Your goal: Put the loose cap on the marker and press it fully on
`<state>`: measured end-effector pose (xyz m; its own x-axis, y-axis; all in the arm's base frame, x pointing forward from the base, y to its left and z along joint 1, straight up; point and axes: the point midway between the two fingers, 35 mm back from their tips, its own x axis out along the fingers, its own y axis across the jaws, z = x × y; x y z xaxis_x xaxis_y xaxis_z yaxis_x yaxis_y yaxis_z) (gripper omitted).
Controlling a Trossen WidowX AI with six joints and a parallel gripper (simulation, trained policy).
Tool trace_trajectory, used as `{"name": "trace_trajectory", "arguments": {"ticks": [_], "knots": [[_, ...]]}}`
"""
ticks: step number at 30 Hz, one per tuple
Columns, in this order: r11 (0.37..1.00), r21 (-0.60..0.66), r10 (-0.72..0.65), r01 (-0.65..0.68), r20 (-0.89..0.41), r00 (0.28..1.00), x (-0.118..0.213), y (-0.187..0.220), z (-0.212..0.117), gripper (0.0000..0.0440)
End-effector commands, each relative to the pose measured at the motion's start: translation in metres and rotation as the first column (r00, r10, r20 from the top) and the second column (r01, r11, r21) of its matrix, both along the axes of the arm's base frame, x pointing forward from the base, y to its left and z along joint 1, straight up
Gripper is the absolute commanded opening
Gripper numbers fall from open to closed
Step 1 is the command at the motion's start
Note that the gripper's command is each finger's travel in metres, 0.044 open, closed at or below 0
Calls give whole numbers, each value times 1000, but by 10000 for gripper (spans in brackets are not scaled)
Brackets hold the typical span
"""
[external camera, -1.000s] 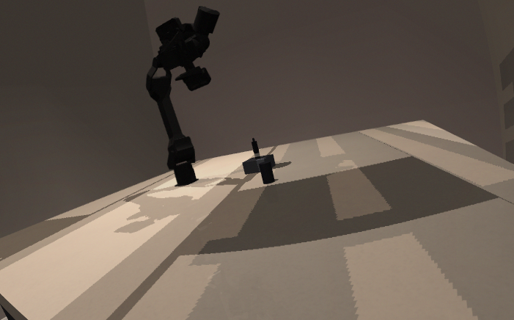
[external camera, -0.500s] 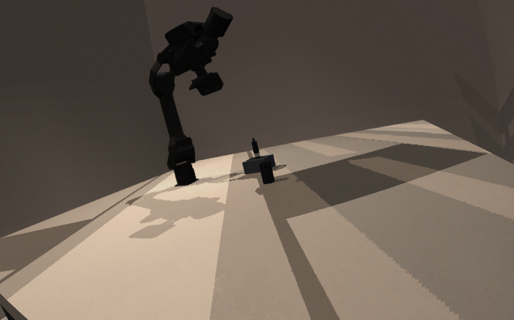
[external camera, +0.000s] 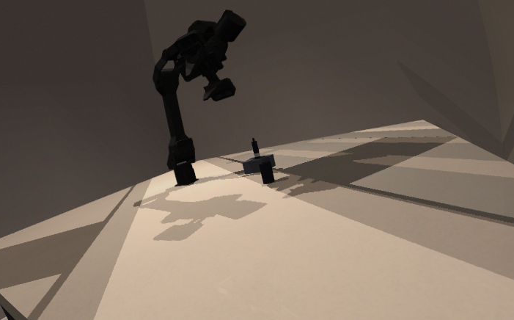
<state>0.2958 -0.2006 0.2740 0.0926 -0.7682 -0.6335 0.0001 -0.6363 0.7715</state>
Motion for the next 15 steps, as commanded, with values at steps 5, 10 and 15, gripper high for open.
{"name": "trace_trajectory", "arguments": {"ticks": [5,10,15], "knots": [[999,51,-13,13,-1,1000,11,3,-14,320],[996,85,-24,25,-5,1000,18,6,-24,320],[992,119,-37,38,-8,999,24,8,-33,320]]}}
